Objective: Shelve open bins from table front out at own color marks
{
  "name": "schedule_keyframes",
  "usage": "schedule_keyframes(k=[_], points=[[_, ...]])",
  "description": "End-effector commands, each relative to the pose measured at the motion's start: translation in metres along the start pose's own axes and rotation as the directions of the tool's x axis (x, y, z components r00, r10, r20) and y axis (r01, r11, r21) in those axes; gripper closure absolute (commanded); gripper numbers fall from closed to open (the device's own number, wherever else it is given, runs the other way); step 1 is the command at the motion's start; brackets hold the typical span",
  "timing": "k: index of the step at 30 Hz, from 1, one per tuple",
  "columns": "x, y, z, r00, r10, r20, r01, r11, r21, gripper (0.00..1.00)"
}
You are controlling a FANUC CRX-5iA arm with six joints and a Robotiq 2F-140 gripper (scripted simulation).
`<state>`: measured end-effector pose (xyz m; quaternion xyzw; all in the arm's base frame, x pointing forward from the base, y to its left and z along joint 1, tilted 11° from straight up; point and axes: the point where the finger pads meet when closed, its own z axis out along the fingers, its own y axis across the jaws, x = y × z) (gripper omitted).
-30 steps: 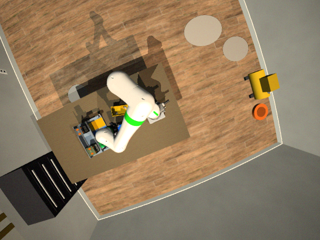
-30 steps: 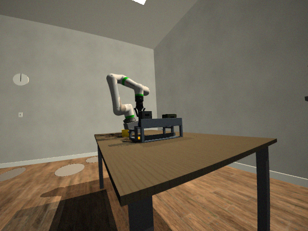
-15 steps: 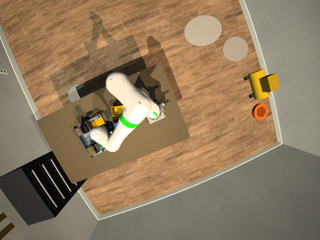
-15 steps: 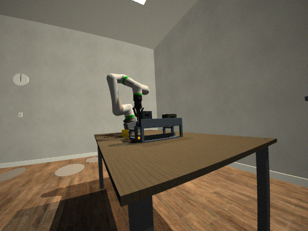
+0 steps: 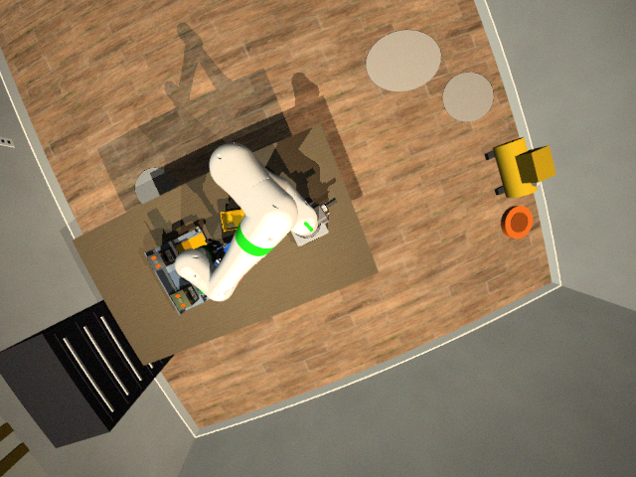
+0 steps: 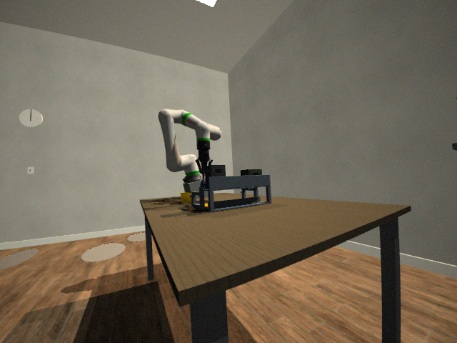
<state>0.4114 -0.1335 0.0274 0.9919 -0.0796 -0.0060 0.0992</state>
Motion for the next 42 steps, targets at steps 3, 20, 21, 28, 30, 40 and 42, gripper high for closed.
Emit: schedule_keyframes(k=[3,20,21,28,30,40,42], points=[[0.000,0.000,0.000,1.000,-0.001,0.000,0.001,1.000,0.000,1.00],[0.001,0.000,0.000,1.000,-0.001,0.000,0.001,1.000,0.000,1.00],[0.001,0.000,0.001,1.000,-0.001,0.000,0.001,1.000,0.000,1.00],[0.008,0.000,0.012,1.000,-0.001,0.000,0.001,1.000,0.000,1.00],[0.012,0.000,0.017,1.000,-0.001,0.000,0.001,1.000,0.000,1.00],[0.028,0.000,0.041,1.000,-0.001,0.000,0.001,1.000,0.000,1.00],[0.031,0.000,0.047,1.000,-0.001,0.000,0.001,1.000,0.000,1.00]])
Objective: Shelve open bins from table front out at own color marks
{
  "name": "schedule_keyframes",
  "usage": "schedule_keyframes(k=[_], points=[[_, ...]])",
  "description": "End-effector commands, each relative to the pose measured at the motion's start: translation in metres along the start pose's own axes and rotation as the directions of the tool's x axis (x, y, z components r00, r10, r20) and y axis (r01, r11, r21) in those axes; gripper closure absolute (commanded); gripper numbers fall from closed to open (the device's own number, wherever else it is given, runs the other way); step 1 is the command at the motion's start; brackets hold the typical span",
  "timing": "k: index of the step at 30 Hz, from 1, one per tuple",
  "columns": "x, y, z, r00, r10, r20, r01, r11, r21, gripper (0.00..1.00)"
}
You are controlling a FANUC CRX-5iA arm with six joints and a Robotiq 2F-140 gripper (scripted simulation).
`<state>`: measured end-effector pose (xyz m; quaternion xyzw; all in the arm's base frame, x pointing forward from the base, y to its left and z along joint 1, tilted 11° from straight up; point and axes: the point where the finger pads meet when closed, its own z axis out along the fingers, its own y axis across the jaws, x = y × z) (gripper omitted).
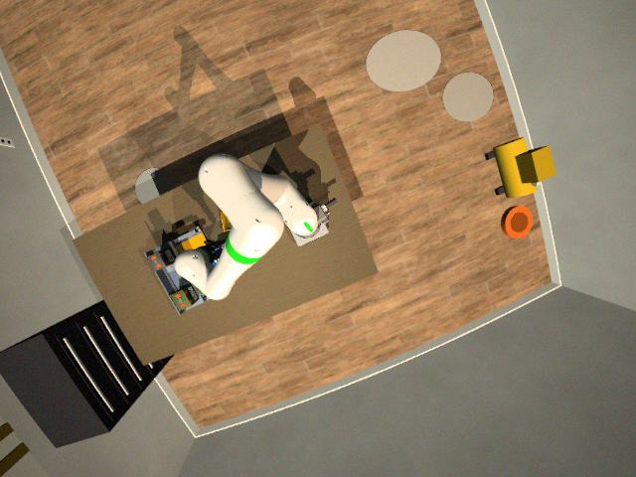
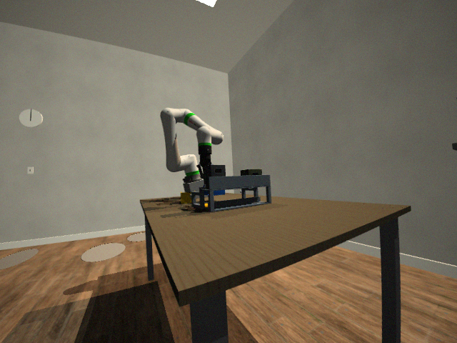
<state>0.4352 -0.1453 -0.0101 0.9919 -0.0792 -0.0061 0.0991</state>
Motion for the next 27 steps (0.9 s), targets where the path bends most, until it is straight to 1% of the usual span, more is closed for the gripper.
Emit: schedule_keyframes(k=[1,9,27], points=[[0.008,0.000,0.011,1.000,0.000,-0.001,0.000,1.000,0.000,1.00],[0.015,0.000,0.022,1.000,0.000,-0.001,0.000,1.000,0.000,1.00],[0.015,0.000,0.023,1.000,0.000,0.000,0.000,1.000,0.000,1.00]])
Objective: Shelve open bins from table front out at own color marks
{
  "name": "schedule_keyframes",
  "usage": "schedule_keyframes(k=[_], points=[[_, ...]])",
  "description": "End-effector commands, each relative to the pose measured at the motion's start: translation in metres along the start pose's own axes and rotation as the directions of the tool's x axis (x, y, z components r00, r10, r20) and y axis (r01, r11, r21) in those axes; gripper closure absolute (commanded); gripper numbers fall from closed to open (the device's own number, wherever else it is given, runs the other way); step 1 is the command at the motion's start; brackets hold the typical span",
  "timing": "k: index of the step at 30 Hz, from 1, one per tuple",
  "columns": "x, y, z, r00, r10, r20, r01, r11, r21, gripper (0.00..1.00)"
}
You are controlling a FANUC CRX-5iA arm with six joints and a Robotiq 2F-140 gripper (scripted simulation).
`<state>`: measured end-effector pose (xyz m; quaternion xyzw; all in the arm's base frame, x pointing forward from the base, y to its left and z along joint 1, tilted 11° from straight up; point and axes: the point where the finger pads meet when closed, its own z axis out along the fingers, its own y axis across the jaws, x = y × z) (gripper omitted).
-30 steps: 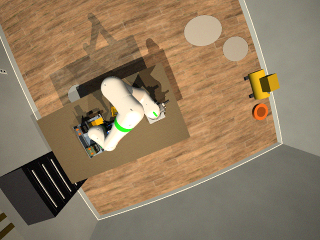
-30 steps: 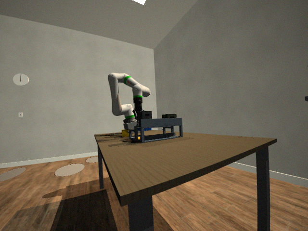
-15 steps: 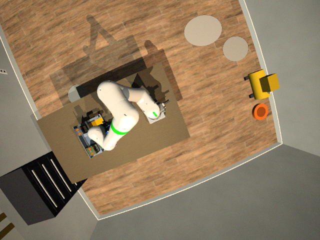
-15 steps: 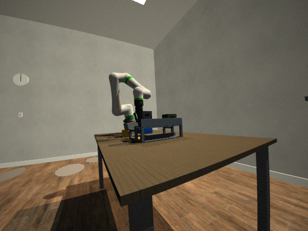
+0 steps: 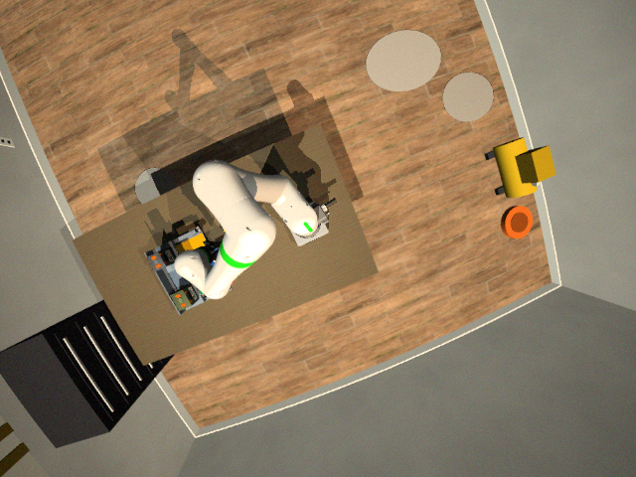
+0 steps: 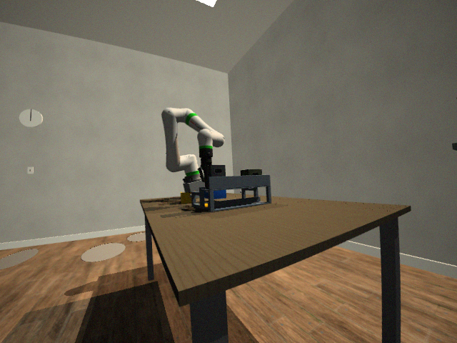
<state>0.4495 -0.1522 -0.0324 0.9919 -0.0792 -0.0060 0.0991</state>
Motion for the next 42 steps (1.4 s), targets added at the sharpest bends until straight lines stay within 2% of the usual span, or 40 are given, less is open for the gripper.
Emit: schedule_keyframes(k=[1,8,27,42], points=[[0.0002,0.0000,-0.0002,1.000,0.000,0.000,0.000,1.000,0.000,1.00],[0.0009,0.0000,-0.0007,1.000,0.000,0.015,0.000,1.000,0.000,1.00],[0.0061,0.0001,-0.0044,0.991,0.000,0.134,0.000,1.000,0.001,1.00],[0.0064,0.0001,-0.0046,0.990,0.000,0.141,0.000,1.000,0.001,1.00]])
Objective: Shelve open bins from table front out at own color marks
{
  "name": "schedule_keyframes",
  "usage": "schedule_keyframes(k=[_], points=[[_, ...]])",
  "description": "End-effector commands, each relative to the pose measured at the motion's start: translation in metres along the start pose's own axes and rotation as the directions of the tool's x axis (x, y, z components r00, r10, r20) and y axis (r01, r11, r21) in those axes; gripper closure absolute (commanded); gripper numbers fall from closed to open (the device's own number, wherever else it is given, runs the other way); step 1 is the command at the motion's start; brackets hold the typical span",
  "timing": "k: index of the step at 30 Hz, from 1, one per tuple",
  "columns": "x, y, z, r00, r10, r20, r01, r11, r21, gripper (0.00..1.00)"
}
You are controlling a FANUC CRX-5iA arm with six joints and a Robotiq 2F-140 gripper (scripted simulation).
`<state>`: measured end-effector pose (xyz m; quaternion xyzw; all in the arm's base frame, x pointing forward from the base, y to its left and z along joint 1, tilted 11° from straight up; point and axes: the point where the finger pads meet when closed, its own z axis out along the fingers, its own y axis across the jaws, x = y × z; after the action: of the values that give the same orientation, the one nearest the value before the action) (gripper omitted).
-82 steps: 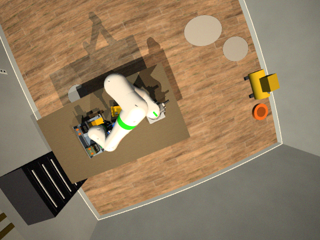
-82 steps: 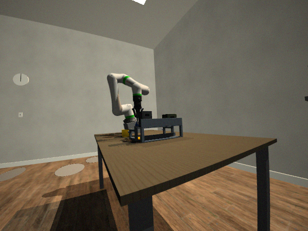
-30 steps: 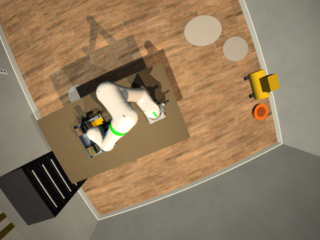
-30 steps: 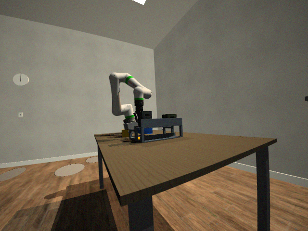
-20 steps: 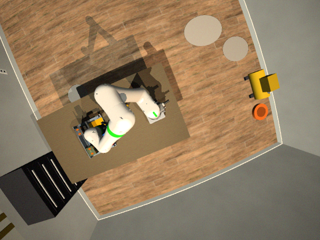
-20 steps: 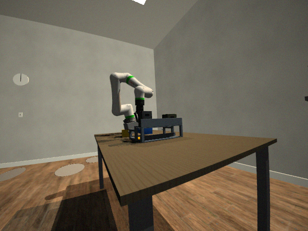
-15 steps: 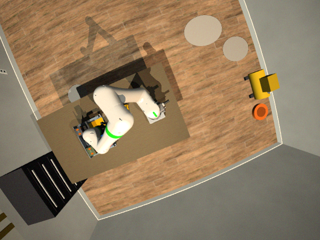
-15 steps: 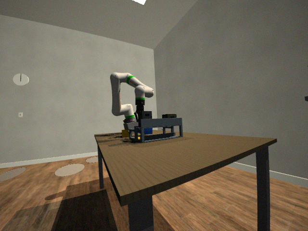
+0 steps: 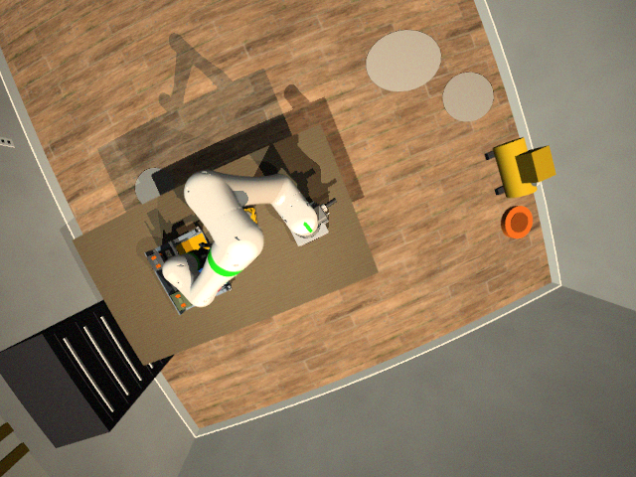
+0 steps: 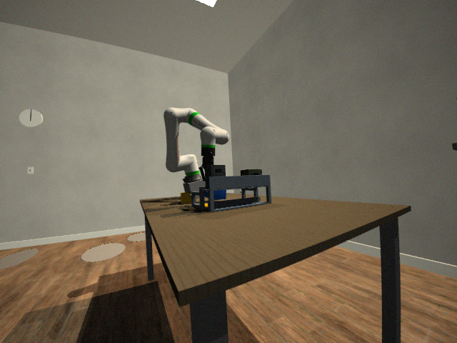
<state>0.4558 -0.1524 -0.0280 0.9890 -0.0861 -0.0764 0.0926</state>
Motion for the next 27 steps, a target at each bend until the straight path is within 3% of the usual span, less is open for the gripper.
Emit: schedule_keyframes(k=[1,27], points=[[0.0002,0.0000,-0.0002,1.000,0.000,0.000,0.000,1.000,0.000,1.00],[0.0024,0.0000,-0.0005,1.000,0.000,0.000,0.000,1.000,0.000,1.00]])
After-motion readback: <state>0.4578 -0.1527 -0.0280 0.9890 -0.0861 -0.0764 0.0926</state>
